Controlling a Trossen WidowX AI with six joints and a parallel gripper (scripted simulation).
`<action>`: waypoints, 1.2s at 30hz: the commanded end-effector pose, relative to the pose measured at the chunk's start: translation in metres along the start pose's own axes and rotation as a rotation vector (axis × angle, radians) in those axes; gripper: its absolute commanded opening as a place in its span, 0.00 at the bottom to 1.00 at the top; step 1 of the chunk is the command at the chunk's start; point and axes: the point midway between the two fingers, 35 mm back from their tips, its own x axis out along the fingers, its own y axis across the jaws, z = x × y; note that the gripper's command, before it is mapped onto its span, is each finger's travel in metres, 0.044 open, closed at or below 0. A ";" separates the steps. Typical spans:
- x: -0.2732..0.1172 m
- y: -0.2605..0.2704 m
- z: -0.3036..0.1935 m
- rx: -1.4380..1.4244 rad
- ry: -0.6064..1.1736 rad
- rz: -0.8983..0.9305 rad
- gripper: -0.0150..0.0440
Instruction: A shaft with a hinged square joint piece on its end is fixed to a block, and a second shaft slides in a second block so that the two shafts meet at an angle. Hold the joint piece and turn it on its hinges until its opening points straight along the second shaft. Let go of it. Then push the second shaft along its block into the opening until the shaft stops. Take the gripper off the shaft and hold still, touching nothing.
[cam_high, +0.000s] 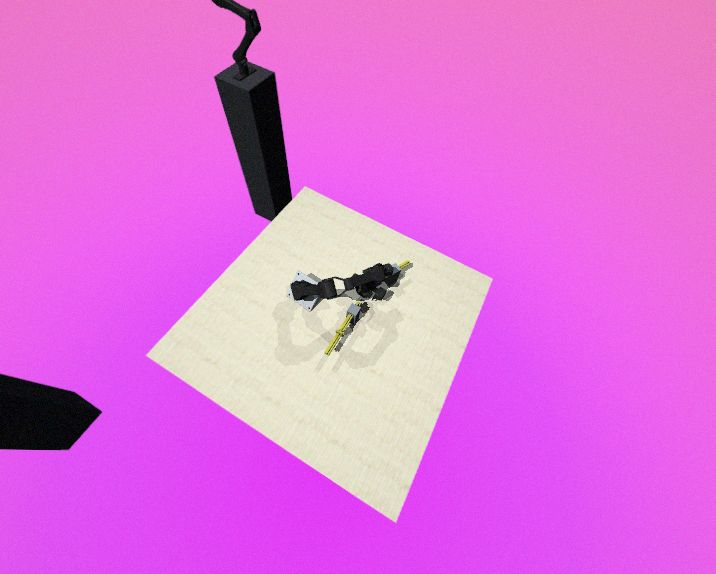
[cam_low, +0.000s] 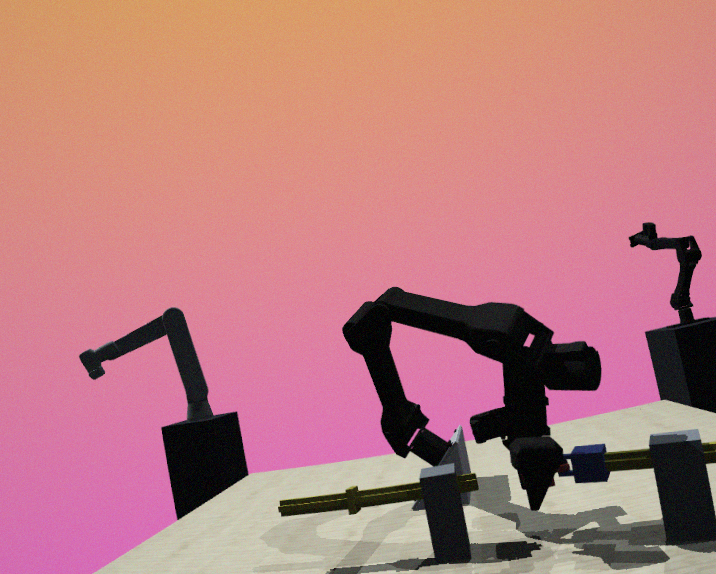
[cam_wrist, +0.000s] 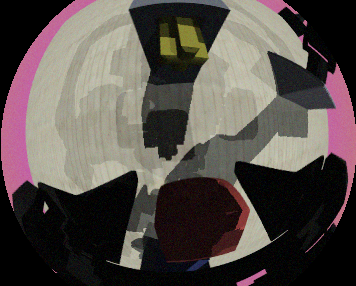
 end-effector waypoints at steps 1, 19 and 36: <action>0.000 0.000 0.000 0.000 0.000 0.000 1.00; -0.027 0.000 0.007 -0.010 0.291 -0.001 1.00; -0.062 0.006 0.007 -0.326 0.281 0.054 1.00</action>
